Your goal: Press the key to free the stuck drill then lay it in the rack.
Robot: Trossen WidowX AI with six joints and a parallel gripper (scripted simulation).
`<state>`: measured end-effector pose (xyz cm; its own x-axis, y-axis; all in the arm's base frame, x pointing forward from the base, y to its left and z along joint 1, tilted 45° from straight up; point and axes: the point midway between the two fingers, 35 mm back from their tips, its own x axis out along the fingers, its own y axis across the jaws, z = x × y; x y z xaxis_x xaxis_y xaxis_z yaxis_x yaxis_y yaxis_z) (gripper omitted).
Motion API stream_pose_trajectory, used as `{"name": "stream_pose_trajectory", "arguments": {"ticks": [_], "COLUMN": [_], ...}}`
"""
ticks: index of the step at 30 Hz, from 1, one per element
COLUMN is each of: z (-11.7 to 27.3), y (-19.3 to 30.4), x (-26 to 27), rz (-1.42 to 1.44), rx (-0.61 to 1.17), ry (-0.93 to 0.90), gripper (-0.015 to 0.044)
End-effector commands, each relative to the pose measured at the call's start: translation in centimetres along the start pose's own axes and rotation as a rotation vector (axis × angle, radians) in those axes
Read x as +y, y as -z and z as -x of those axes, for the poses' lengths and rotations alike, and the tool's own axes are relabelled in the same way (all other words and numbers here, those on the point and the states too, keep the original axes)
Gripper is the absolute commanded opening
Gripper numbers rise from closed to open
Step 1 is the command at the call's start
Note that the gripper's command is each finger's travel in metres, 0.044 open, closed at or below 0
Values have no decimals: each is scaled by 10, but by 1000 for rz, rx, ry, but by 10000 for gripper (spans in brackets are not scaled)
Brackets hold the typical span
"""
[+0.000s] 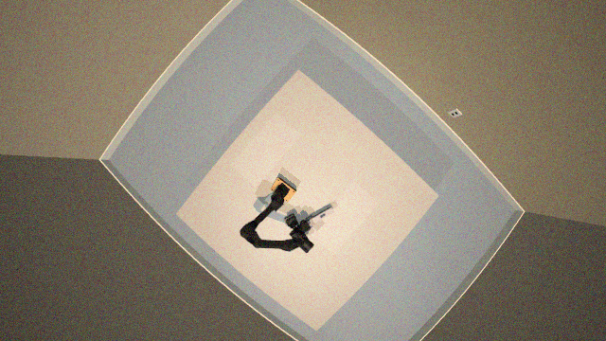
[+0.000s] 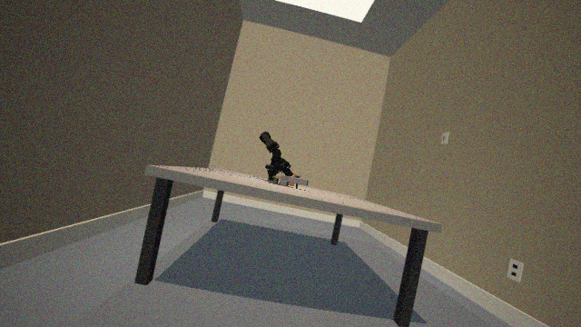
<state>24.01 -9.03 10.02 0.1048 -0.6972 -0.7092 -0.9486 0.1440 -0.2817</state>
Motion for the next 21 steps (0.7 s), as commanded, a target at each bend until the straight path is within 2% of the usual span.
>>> {"name": "stream_pose_trajectory", "arguments": {"ticks": [1, 6, 21], "z": [0, -1, -3], "y": [-1, -4, -10], "x": [0, 0, -1], "rz": [-2, -4, -4], "rx": [-1, -4, -4], "ry": [2, 9, 9], "gripper": [315, 440, 440]}}
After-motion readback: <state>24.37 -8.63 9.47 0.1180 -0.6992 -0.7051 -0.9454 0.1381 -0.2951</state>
